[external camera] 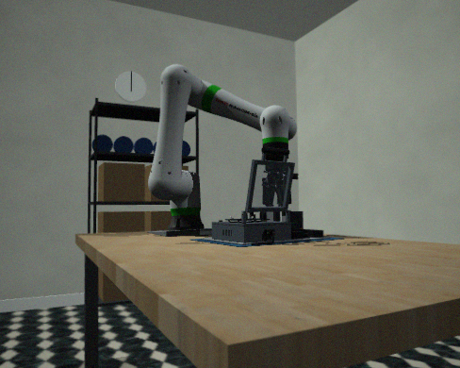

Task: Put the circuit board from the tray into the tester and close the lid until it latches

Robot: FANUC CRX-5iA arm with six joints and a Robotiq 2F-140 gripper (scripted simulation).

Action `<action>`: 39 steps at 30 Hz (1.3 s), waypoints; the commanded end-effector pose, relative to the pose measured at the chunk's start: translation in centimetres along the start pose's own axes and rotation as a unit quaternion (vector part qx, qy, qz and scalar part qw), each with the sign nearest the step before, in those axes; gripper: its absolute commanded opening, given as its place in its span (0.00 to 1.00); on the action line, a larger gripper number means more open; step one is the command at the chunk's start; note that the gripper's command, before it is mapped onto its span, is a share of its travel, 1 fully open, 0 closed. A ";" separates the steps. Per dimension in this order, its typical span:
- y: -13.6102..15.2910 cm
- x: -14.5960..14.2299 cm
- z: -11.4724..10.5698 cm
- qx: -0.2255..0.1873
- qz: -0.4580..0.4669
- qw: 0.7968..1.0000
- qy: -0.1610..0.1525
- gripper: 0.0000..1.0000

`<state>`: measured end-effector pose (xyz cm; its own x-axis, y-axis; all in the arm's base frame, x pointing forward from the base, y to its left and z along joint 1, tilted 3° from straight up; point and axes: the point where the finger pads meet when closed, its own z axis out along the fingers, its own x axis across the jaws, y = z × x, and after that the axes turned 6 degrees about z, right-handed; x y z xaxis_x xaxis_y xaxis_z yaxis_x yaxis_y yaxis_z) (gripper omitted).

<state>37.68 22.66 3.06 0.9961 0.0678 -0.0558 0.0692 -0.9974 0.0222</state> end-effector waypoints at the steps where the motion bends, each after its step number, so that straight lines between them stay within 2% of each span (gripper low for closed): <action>1: 0.0 0.0 0.0 0.000 0.000 1.000 0.000 0.46; 14: 0.0 0.0 -0.7 0.000 0.000 1.000 0.000 0.46; 39: 0.0 0.0 -6.3 0.000 0.000 1.000 0.000 0.46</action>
<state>38.00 22.81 8.89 0.9961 0.0678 -0.0556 0.0692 -0.9974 0.0221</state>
